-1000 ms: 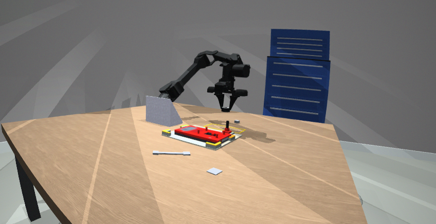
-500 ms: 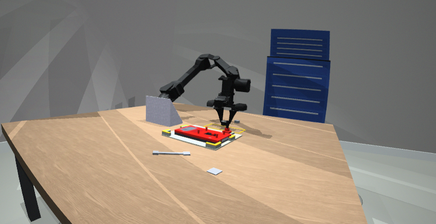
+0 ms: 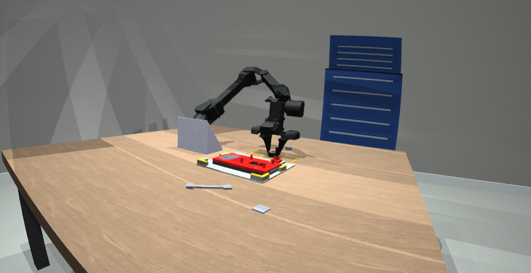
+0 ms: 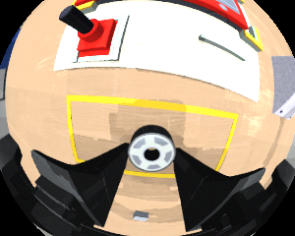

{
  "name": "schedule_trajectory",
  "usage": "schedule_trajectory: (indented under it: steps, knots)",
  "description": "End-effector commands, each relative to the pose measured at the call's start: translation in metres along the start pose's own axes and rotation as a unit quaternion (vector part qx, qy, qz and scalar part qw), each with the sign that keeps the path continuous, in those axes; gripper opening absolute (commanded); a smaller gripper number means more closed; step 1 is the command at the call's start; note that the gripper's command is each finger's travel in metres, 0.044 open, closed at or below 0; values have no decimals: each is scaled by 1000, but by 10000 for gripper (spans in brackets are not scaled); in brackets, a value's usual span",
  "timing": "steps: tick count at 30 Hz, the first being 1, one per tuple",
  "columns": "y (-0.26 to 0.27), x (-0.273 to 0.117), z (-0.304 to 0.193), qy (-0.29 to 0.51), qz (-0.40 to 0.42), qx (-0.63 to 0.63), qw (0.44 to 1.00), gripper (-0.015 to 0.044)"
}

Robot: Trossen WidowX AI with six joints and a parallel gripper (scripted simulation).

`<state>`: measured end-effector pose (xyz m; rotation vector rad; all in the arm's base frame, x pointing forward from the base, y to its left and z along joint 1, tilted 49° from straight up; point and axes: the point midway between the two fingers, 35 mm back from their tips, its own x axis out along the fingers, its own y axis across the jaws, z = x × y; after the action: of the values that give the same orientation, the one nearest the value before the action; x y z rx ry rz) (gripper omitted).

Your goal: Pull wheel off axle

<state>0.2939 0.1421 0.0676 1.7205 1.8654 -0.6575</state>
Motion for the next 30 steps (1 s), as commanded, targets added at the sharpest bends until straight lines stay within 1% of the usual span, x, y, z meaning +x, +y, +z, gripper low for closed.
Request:
schedule_trajectory:
  steps: [1, 2, 8, 12, 13, 17, 18, 23, 30]
  knots:
    - [0, -2, 0, 0, 0, -1, 1000, 289]
    - [0, -6, 0, 0, 0, -1, 1000, 300]
    - [0, -53, 1, 1, 2, 2, 1000, 300]
    - [0, -60, 1, 2, 2, 3, 1000, 300]
    - [0, -52, 3, 3, 4, 6, 1000, 326]
    - [-28, -76, 21, -4, 4, 7, 1000, 431]
    - [-38, -82, 26, -5, 4, 7, 1000, 440]
    - [-80, -105, 38, 0, 1, 5, 1000, 440]
    - [-81, -105, 39, 1, 1, 5, 1000, 440]
